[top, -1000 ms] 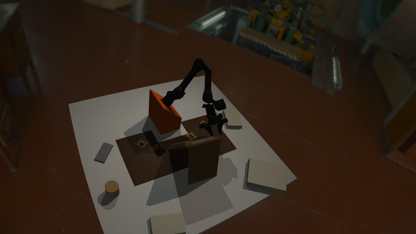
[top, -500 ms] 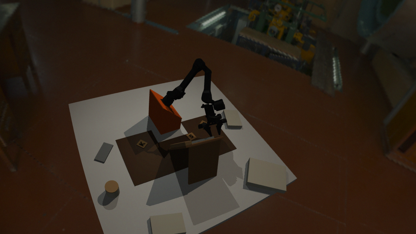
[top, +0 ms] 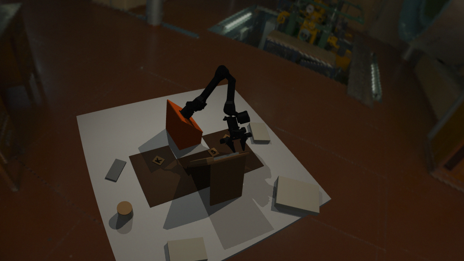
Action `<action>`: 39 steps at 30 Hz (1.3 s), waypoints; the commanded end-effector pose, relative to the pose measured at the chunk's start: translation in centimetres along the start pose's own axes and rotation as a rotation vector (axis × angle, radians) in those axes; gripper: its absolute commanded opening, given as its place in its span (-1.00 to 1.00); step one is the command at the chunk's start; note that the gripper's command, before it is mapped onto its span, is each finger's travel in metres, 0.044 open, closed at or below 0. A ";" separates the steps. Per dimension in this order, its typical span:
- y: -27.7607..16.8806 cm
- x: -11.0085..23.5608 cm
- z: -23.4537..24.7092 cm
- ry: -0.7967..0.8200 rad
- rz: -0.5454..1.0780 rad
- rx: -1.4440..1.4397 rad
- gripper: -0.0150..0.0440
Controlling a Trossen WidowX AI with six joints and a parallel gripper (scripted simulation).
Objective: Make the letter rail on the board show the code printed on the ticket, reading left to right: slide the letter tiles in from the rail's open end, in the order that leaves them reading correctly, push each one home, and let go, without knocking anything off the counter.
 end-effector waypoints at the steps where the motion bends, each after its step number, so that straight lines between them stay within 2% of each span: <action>1: -0.3 0.0 -0.4 0.001 0.008 0.005 -0.49; 39: -0.5 0.0 -2.3 0.000 0.008 0.005 -0.49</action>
Point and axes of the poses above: the point midway between the two fingers, 35 mm back from their tips, its own x axis back along the fingers, its own z axis across the jaws, y = z × x, the point moved 1 cm from there along x, back along the fingers, and after that the axes turned 8 degrees about x, right-handed, at the moved point
